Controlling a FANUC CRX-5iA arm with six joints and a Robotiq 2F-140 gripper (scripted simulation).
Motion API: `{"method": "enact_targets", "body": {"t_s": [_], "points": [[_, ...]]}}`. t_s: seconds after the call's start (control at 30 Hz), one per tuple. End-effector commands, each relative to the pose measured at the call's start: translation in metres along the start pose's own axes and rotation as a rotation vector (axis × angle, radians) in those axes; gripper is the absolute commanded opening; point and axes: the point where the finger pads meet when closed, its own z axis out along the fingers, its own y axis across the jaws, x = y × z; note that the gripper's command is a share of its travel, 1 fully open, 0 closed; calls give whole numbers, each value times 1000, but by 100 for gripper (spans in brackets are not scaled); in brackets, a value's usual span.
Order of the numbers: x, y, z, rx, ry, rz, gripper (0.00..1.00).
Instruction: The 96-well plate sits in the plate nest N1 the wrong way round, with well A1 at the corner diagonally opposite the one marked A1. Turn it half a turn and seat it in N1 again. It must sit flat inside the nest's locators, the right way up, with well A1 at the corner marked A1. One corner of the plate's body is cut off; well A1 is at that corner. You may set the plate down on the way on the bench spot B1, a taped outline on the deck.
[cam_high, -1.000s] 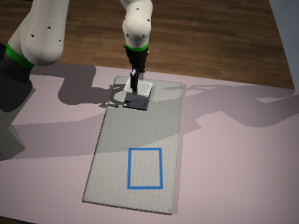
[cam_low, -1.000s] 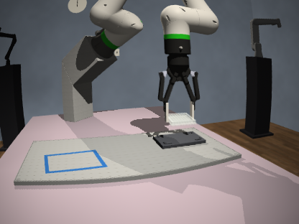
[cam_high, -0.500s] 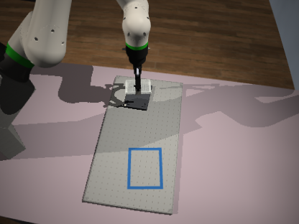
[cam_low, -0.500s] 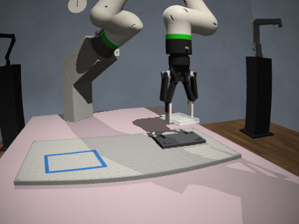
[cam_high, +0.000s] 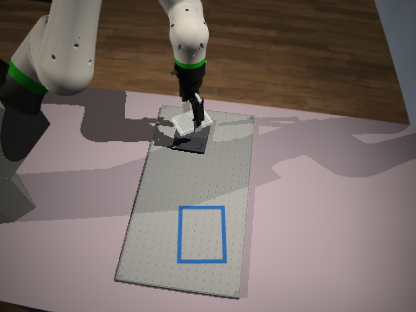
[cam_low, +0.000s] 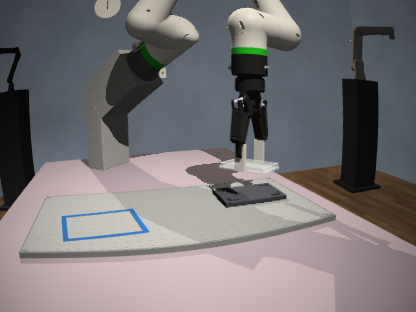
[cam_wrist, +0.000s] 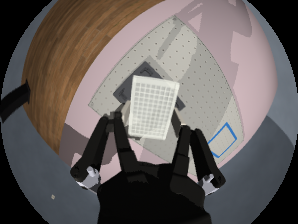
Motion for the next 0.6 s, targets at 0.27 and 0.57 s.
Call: {"method": "enact_targets", "body": {"t_s": [0.27,0.57], "points": [[0,0,0,25,11,-412,0],[0,0,0,24,14,-646,0]]}}
